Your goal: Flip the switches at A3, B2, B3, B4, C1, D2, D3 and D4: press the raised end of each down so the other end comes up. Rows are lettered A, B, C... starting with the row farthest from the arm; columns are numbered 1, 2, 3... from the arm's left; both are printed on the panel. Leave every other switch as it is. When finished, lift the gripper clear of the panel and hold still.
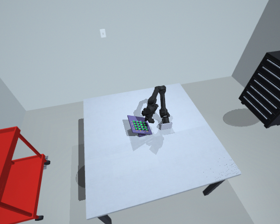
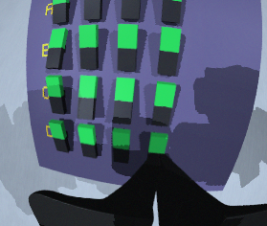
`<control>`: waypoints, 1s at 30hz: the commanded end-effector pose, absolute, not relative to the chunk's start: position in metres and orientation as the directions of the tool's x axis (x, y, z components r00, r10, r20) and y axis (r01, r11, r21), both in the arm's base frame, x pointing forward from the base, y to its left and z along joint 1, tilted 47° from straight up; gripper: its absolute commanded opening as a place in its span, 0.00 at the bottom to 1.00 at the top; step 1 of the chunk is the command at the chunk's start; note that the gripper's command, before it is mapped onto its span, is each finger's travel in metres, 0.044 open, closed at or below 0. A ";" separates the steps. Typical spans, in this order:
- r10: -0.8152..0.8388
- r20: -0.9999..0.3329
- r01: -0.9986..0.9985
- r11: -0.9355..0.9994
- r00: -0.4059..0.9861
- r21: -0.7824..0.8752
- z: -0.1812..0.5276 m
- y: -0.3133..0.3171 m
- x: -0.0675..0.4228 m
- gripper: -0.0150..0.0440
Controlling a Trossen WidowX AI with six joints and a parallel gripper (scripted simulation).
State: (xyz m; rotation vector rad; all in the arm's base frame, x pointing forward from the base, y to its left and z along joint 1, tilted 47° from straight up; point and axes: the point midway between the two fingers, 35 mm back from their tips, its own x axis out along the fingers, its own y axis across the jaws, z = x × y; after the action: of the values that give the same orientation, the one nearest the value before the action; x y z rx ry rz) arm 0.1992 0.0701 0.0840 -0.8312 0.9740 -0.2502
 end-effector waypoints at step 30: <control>-0.540 -0.625 -0.165 0.668 0.563 -0.725 0.072 0.057 0.211 0.25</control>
State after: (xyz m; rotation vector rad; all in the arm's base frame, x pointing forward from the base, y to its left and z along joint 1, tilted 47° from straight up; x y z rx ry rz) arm 0.2106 0.0573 0.0709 -0.8329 0.9762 -0.2535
